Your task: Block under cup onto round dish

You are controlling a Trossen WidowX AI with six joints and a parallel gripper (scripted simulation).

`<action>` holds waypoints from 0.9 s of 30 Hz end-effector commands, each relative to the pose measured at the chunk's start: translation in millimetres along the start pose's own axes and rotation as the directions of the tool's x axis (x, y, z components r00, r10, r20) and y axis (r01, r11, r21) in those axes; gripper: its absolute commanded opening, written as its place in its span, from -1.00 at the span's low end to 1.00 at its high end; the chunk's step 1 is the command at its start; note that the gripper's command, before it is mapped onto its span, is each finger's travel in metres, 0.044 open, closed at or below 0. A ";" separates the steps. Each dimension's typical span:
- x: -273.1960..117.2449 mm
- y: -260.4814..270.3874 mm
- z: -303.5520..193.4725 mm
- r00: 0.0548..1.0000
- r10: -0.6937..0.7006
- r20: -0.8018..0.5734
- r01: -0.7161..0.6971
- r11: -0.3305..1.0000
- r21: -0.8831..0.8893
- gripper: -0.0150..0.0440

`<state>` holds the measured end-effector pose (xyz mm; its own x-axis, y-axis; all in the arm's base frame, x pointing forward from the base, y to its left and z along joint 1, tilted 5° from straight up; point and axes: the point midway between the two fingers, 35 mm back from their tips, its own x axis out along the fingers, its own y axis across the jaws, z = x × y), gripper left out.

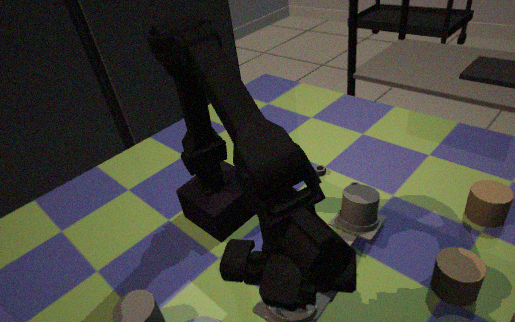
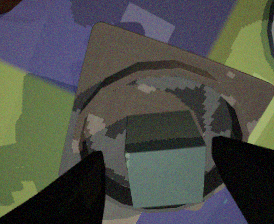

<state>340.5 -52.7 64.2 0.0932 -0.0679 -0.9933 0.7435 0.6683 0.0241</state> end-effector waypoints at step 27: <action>-85.6 0.0 0.0 1.000 -0.011 -0.009 0.011 1.000 -0.003 -0.49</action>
<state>335.1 -47.6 129.5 0.0642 -0.0631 -0.9959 0.7401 0.6725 0.0051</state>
